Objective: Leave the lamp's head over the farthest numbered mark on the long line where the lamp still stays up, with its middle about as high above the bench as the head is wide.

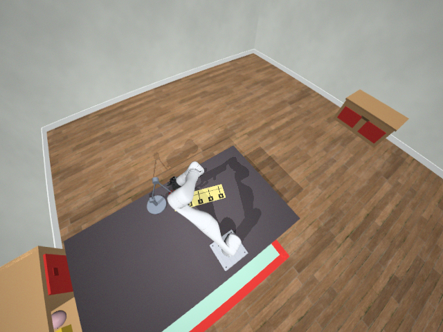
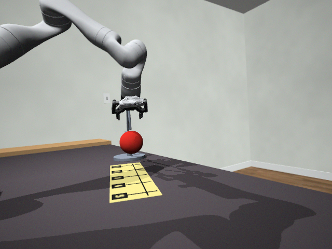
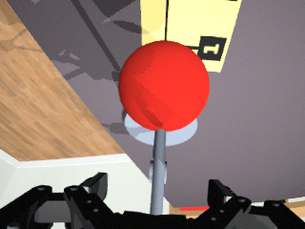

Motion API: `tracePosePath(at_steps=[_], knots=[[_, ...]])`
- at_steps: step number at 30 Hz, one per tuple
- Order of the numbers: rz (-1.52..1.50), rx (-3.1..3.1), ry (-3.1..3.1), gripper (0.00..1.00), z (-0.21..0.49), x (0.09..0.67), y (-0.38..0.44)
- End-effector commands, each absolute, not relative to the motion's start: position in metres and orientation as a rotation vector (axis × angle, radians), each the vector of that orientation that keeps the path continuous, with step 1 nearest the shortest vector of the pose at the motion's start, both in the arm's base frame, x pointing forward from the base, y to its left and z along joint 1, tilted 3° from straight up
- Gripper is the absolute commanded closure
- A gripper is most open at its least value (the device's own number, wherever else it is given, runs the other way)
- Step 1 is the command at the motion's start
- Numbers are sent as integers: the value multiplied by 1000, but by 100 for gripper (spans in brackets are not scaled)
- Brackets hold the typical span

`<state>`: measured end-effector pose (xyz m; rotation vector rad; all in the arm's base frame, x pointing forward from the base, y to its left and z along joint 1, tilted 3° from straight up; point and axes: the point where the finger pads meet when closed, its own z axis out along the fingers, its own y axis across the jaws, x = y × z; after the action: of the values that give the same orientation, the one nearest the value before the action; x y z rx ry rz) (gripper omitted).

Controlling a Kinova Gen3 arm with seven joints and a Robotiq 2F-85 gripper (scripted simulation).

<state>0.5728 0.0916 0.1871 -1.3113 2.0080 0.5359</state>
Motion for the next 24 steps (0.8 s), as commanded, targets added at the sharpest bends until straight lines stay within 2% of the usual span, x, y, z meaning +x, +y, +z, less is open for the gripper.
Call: tracePosePath(at_steps=[1,11,24], knots=[[535,-1311,2006,0,188,573,92],[535,-1311,2006,0,188,573,92],[535,-1311,2006,0,228,555,55]])
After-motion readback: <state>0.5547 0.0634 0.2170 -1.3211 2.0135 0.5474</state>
